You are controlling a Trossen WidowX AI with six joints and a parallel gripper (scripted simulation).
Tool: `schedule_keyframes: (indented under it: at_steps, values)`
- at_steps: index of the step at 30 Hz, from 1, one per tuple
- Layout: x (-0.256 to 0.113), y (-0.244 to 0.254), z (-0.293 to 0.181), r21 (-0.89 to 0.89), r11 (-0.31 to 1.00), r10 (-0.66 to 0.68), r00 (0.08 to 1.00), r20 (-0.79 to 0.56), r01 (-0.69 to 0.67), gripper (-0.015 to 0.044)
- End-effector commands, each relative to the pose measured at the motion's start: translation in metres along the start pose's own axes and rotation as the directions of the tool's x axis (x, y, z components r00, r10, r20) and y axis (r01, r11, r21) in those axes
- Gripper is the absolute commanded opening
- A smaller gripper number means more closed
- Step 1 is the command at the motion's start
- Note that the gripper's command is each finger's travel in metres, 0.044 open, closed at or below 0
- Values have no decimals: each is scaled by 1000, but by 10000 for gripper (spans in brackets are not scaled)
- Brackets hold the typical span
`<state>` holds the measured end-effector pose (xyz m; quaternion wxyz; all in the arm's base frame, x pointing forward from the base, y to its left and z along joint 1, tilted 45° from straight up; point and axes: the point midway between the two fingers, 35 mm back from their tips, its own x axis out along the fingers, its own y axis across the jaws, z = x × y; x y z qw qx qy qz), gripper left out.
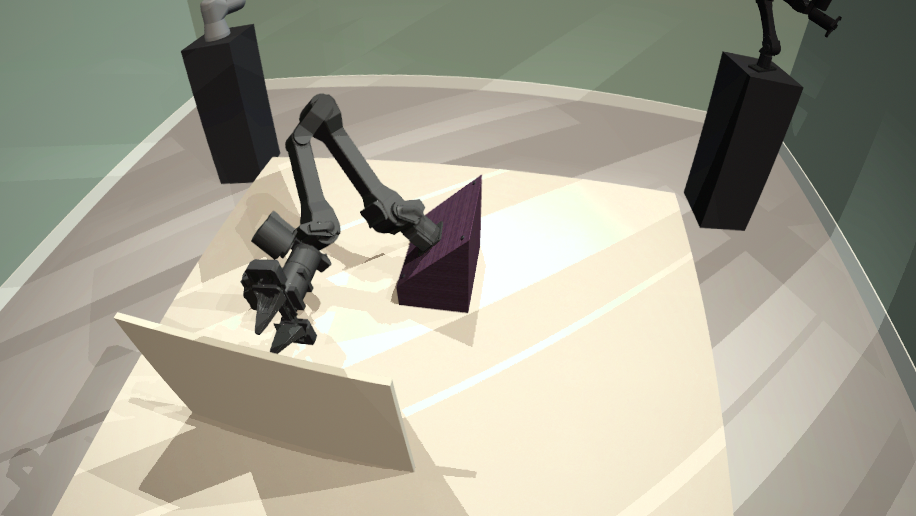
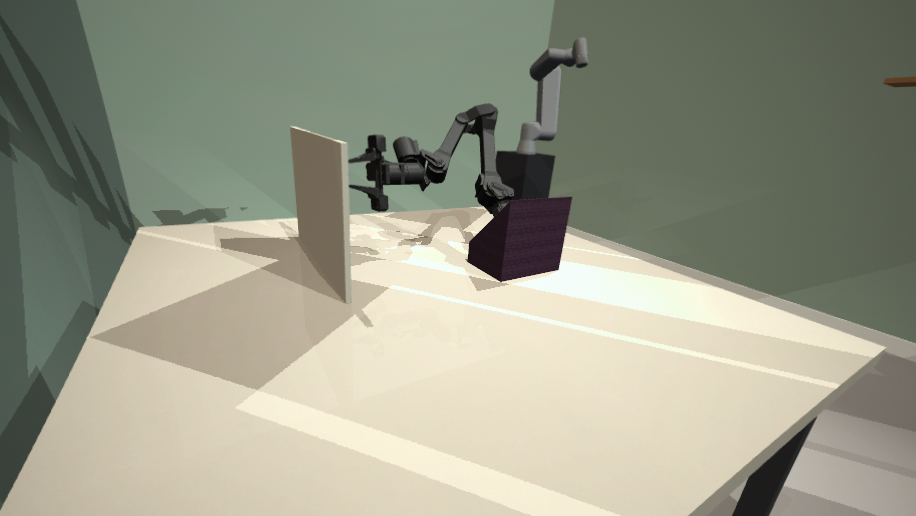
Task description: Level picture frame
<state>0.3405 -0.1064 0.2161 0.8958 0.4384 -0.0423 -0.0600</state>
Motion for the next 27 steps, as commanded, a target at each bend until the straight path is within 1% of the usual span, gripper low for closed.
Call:
schedule_keyframes:
  at_steps: [1,27]
  values:
    - [1,1,1,-6,1000,1,1000,5,-1,260]
    - [38,1,2,-6,1000,3,1000,7,-2,260]
